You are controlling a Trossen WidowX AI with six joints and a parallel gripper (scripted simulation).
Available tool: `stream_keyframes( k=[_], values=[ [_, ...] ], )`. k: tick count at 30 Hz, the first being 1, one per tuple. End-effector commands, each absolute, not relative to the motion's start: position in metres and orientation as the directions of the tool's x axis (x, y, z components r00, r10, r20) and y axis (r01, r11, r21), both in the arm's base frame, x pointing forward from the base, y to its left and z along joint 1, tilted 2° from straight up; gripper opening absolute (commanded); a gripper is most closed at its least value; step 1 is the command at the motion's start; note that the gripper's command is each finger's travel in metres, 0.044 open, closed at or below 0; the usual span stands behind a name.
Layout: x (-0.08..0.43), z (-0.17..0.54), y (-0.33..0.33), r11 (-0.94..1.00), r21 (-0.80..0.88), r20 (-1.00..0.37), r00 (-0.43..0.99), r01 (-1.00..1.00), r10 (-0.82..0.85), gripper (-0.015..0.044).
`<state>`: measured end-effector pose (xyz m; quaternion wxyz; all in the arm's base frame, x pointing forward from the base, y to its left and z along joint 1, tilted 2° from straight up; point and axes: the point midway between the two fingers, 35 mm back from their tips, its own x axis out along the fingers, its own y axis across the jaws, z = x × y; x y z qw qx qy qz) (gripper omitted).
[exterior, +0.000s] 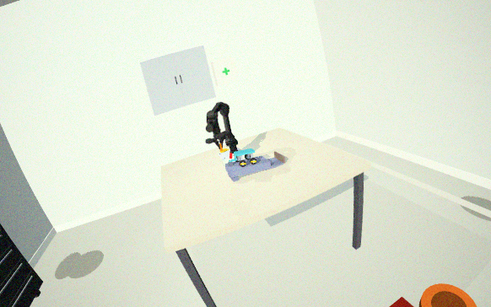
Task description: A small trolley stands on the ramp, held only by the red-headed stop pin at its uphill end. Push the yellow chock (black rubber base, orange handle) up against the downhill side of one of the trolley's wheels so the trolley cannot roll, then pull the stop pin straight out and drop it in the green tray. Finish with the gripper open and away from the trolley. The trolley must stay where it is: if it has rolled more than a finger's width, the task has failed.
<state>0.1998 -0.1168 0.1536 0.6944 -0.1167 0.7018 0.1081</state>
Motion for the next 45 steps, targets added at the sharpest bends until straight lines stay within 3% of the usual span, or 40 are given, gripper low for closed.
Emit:
stream_keyframes(
  k=[1,23,35,45],
  values=[
    [0.2000,0.1534,-0.1163,0.894,-0.006,-1.000,-0.007,-0.447,-0.010,0.0000],
    [0.2000,0.1533,-0.1164,0.353,0.005,-1.000,-0.008,-0.936,-0.007,0.0000],
    [0.2000,0.1533,-0.1165,-0.040,0.009,-1.000,-0.008,-0.999,-0.005,0.0000],
    [0.2012,0.1529,-0.1116,-0.063,0.009,-1.000,-0.008,-0.998,-0.005,0.0000]
  ],
)
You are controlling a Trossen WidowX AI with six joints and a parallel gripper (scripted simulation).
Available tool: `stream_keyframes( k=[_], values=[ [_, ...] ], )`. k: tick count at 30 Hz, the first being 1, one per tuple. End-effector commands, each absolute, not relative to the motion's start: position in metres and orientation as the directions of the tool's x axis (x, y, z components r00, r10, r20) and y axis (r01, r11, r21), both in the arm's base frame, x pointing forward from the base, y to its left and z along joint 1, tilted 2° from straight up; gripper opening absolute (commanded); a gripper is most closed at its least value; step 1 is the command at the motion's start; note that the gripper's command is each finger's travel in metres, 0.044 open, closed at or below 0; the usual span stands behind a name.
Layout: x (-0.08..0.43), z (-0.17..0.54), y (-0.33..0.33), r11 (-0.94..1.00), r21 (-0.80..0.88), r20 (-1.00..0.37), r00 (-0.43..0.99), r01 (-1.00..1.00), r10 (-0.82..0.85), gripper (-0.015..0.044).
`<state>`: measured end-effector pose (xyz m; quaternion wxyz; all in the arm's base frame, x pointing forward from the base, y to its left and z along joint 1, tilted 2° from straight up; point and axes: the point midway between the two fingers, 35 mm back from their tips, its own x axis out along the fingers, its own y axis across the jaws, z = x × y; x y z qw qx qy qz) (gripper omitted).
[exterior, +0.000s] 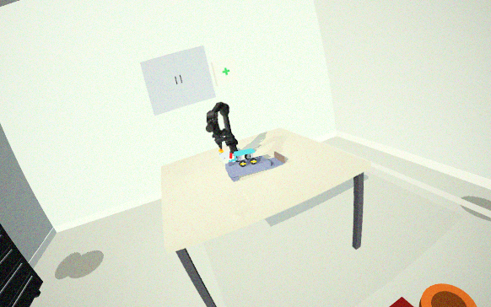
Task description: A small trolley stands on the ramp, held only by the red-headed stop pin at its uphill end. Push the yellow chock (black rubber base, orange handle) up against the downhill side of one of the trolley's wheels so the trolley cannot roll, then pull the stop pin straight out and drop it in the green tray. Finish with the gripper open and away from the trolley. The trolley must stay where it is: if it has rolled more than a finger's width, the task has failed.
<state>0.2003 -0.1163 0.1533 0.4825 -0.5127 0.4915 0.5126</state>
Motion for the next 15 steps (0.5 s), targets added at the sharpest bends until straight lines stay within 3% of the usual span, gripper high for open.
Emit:
stream_keyframes(
  k=[1,15],
  values=[
    [0.202,0.153,-0.108,-0.064,0.008,-1.000,-0.008,-0.998,-0.005,0.0000],
    [0.214,0.150,-0.057,-0.068,0.007,-1.000,-0.007,-0.998,0.000,0.0000]
  ],
)
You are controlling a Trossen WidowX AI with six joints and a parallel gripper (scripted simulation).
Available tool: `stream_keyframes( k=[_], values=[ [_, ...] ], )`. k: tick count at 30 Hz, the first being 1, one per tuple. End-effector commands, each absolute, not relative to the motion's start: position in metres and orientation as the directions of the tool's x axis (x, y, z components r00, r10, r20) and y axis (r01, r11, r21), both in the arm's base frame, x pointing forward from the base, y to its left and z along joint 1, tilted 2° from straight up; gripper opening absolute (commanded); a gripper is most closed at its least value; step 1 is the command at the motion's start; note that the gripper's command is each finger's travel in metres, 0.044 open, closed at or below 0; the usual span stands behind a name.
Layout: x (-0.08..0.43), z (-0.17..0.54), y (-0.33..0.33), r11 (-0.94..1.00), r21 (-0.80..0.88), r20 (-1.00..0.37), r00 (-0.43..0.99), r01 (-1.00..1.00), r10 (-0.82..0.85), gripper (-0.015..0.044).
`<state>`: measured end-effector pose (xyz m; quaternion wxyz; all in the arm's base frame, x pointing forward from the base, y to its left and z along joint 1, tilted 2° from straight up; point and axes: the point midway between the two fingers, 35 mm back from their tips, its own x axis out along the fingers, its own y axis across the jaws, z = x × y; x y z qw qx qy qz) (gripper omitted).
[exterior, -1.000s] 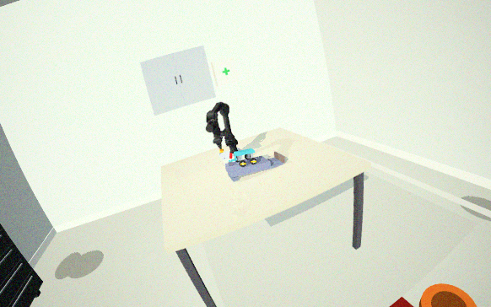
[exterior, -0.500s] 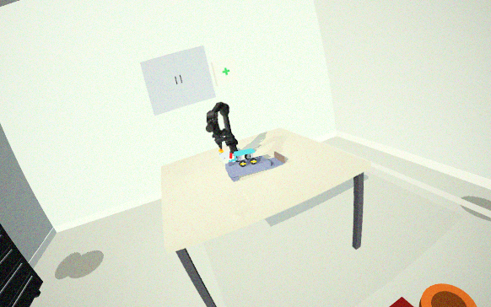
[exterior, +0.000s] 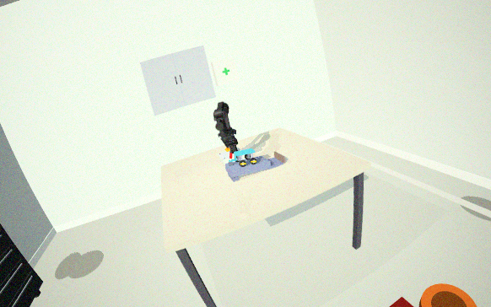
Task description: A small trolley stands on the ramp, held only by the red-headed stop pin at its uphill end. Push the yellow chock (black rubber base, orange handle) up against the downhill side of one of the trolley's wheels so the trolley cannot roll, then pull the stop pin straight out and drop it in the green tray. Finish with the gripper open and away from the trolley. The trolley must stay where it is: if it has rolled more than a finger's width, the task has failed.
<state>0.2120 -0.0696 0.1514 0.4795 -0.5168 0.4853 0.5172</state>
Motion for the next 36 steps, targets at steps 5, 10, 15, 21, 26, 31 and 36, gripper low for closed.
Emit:
stream_keyframes(
  k=[5,10,15,21,26,31,36],
  values=[
    [0.218,0.149,-0.039,-0.068,0.007,-1.000,-0.007,-0.998,0.001,0.0000],
    [0.221,0.148,-0.022,-0.068,0.006,-1.000,-0.006,-0.998,0.003,0.0000],
    [0.225,0.146,-0.004,-0.068,0.006,-1.000,-0.006,-0.998,0.005,0.0000],
    [0.228,0.145,0.018,-0.068,0.005,-1.000,-0.006,-0.998,0.006,0.0000],
    [0.231,0.143,0.036,-0.068,0.005,-1.000,-0.006,-0.998,0.008,0.0000],
    [0.234,0.141,0.053,-0.068,0.005,-1.000,-0.005,-0.998,0.009,0.0000],
    [0.236,0.139,0.071,-0.068,0.005,-1.000,-0.005,-0.998,0.011,0.0000]
  ],
)
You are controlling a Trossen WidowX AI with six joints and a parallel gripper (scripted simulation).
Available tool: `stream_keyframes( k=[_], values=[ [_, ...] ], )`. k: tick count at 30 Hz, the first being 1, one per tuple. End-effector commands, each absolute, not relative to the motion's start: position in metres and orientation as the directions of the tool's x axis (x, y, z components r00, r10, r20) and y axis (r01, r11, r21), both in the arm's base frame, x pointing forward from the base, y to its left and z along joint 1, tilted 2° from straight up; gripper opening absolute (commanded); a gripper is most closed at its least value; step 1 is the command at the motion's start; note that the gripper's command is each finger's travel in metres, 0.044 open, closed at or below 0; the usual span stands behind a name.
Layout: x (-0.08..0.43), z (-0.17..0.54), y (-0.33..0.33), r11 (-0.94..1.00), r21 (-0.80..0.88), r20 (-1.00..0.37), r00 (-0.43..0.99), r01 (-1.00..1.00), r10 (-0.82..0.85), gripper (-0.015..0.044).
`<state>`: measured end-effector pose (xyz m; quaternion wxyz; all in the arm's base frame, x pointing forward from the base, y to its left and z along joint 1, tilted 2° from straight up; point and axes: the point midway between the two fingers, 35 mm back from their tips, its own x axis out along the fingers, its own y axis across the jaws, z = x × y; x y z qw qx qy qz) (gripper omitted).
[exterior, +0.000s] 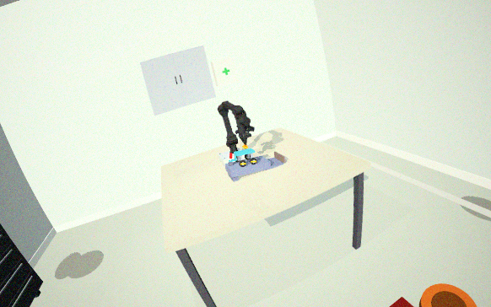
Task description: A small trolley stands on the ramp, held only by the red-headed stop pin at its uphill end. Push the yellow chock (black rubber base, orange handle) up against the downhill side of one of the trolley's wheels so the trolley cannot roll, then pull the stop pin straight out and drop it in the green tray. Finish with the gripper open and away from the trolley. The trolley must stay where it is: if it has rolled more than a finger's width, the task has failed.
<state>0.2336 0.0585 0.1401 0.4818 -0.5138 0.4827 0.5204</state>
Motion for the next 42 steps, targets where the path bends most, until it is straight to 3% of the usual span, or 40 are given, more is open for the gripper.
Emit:
stream_keyframes(
  k=[1,21,31,42],
  values=[
    [0.237,0.139,0.075,-0.068,0.004,-1.000,-0.005,-0.998,0.011,0.0000],
    [0.248,0.134,0.146,-0.074,0.003,-1.000,-0.005,-0.997,0.017,0.0000],
    [0.249,0.134,0.147,-0.383,0.016,-1.000,-0.013,-0.924,-0.008,0.0000],
    [0.249,0.134,0.148,-0.703,0.039,-0.999,-0.016,-0.710,-0.039,0.0000]
  ],
)
